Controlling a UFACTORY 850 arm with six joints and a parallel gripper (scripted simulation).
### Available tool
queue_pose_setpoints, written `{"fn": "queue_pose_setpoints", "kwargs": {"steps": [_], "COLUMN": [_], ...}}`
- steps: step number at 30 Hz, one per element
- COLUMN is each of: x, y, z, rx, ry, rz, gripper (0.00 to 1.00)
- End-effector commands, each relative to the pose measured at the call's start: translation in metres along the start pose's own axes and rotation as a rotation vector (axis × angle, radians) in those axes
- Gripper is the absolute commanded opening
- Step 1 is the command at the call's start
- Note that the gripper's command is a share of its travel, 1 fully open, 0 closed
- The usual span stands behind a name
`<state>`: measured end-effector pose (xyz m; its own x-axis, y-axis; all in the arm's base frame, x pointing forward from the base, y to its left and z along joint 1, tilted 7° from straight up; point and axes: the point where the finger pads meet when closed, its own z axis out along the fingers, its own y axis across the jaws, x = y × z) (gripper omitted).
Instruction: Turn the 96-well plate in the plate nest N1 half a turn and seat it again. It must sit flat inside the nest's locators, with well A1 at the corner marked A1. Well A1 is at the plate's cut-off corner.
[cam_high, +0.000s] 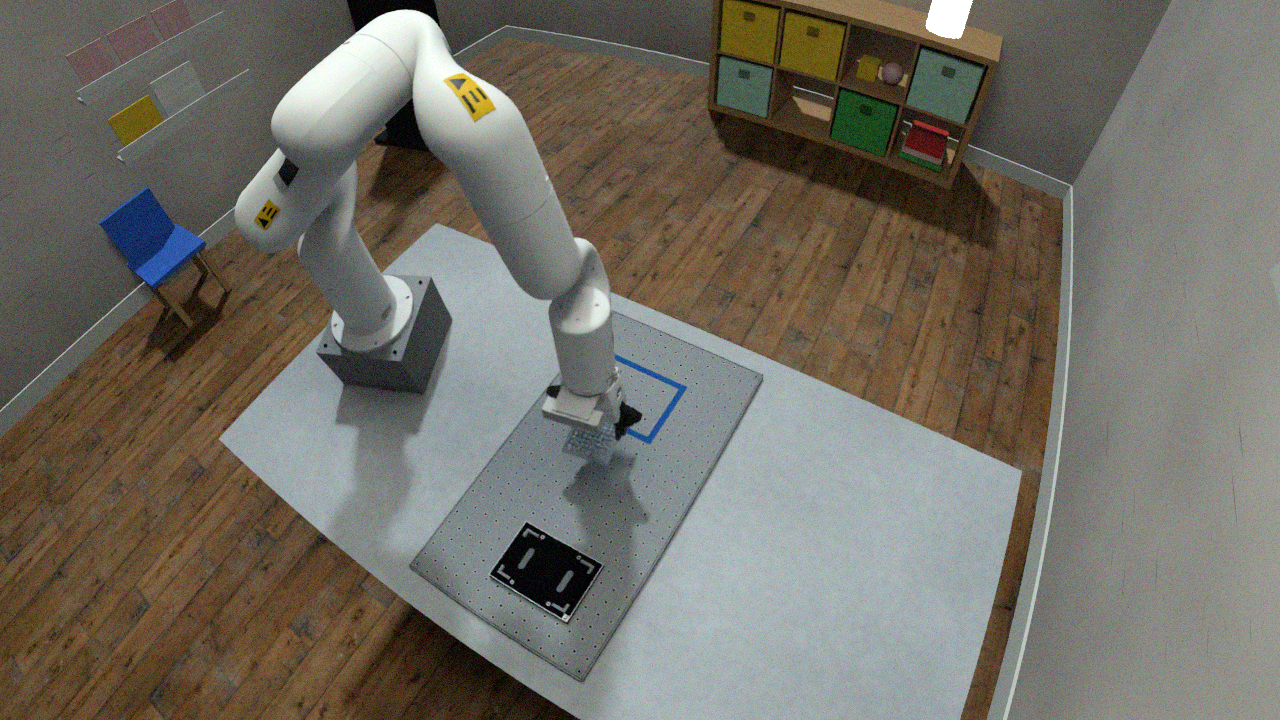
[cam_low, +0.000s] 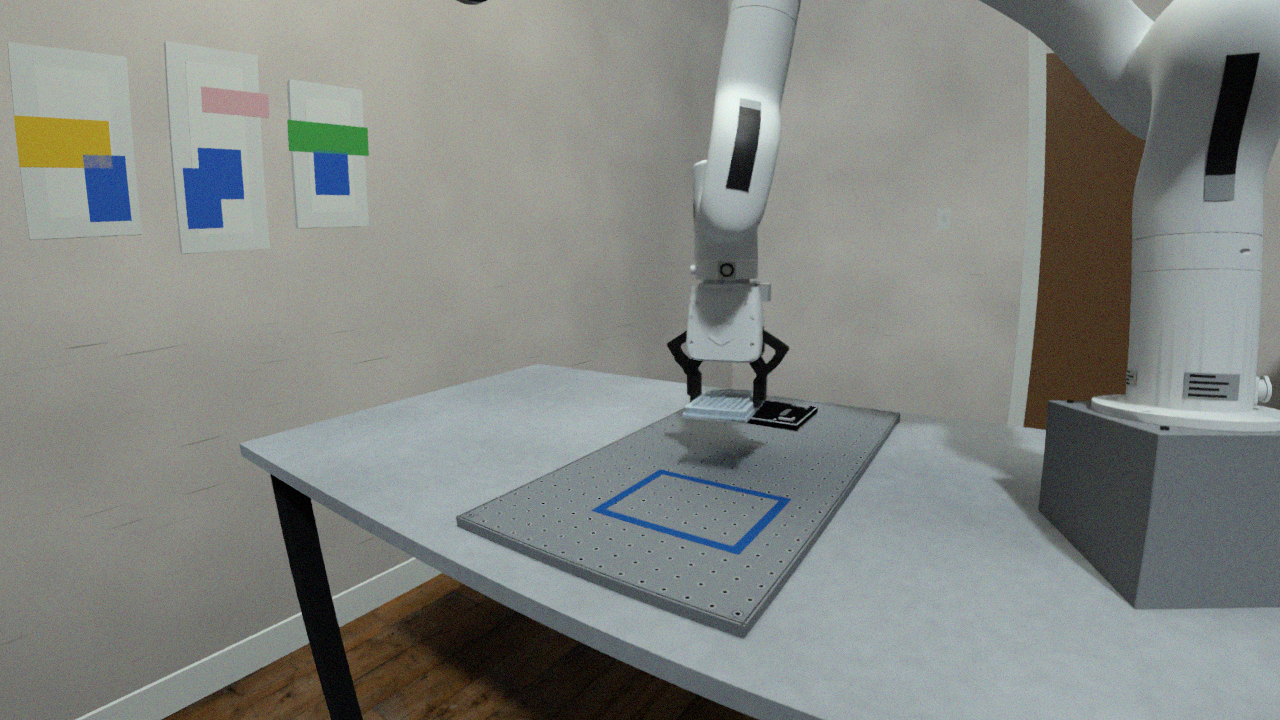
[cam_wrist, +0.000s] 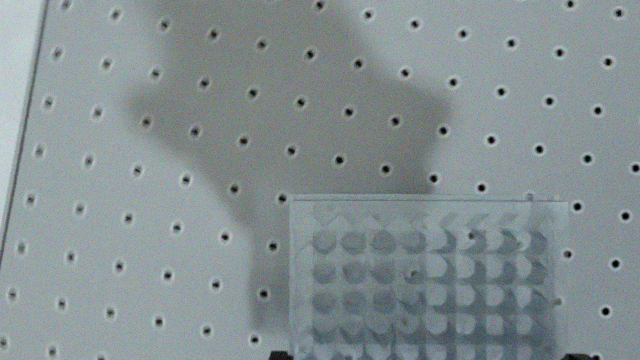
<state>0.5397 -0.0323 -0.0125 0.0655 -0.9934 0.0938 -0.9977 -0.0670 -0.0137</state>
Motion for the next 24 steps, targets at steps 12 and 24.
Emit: {"fn": "queue_pose_setpoints", "kwargs": {"steps": [12, 24], "x": [0.048, 0.081], "y": [-0.001, -0.001], "z": [-0.004, -0.006], "rx": [0.023, 0.027], "ry": [0.026, 0.022], "rz": [0.482, 0.816], "gripper": [0.00, 0.00]}}
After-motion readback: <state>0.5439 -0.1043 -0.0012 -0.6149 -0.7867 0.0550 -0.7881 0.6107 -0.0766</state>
